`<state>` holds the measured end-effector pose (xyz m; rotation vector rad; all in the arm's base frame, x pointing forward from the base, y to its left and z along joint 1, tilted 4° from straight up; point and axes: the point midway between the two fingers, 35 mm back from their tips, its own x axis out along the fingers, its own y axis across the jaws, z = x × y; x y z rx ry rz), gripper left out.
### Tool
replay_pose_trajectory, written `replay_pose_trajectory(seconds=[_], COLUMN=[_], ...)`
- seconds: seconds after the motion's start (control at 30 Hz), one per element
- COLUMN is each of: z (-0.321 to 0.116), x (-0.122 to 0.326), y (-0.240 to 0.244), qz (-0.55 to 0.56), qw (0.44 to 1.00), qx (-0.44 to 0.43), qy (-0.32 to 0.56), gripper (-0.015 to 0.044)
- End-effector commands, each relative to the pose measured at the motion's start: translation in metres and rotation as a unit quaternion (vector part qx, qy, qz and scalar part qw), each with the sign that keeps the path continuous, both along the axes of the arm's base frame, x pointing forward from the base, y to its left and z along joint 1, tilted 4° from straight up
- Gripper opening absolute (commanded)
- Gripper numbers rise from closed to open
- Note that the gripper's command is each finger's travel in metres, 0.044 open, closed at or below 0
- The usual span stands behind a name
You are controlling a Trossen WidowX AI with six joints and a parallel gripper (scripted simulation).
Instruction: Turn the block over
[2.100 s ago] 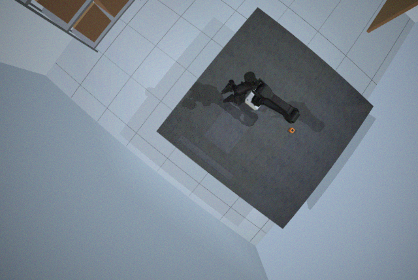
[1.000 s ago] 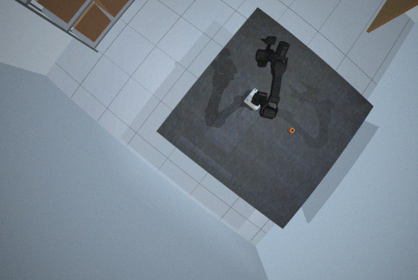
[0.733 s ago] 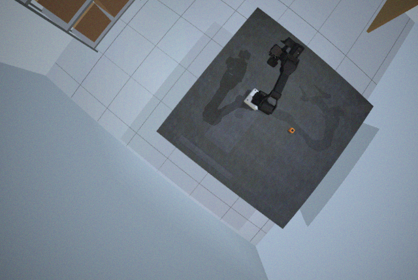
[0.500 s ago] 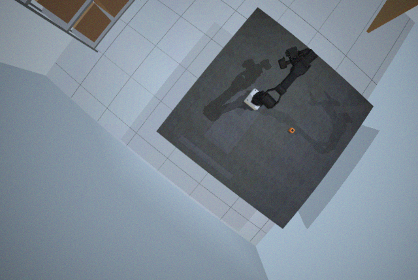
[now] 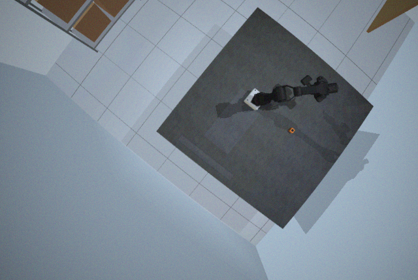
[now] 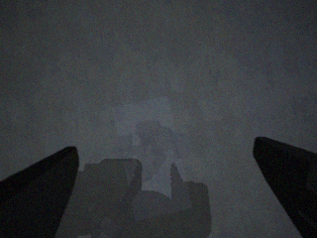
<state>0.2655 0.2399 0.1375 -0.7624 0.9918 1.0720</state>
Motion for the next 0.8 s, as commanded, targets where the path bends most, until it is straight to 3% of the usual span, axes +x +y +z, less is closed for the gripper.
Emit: replay_pose_trajectory(seconds=[0.0, 0.27, 0.47, 0.77], z=[-0.018, -0.048, -0.064, -0.066], x=[0.047, 0.101, 0.113, 0.109], y=[-0.054, -0.176, -0.268, -0.282], qz=[-0.165, -0.445, -0.621, -0.646], qw=[0.985, 0.886, 0.766, 0.743], qx=[-0.033, -0.080, -0.100, -0.101], qy=[0.042, 0.103, 0.137, 0.142], gripper=[0.0440, 0.0440, 0.0440, 0.0440])
